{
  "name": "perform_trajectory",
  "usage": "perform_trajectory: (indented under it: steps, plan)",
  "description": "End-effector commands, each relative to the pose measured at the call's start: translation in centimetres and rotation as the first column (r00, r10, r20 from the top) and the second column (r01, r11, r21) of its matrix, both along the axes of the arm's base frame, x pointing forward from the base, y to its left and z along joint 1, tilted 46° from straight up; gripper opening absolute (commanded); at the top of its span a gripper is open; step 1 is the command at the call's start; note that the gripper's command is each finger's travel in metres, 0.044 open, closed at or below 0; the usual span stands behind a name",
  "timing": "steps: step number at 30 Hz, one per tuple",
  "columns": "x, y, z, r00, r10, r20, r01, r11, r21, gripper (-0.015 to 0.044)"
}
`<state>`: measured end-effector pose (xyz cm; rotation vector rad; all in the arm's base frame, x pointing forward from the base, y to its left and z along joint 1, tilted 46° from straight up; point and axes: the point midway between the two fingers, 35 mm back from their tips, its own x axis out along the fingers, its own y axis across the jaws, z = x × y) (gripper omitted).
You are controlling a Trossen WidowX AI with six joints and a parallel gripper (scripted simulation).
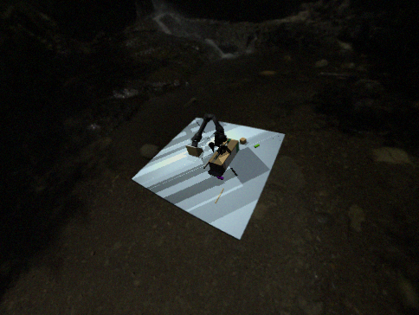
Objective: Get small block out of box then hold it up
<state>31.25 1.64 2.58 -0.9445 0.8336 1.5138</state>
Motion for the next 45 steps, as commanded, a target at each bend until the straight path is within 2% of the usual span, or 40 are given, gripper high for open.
perform_trajectory:
  steps: [1, 6, 18, 45]
  plan:
    - [0.1, -0.8, -1.0, 1.0, 0.004, -0.001, -0.004, 1.0, -0.003, 0.04]
    - [0.2, -1.8, -1.9, 1.0, 0.004, -0.001, -0.004, 1.0, -0.004, 0.04]
    - [0.1, -0.7, -0.8, 1.0, 0.004, -0.001, -0.004, 1.0, -0.003, 0.04]
    - [0.3, -2.6, -2.7, 1.0, 0.004, 0.0, -0.004, 1.0, -0.004, 0.04]
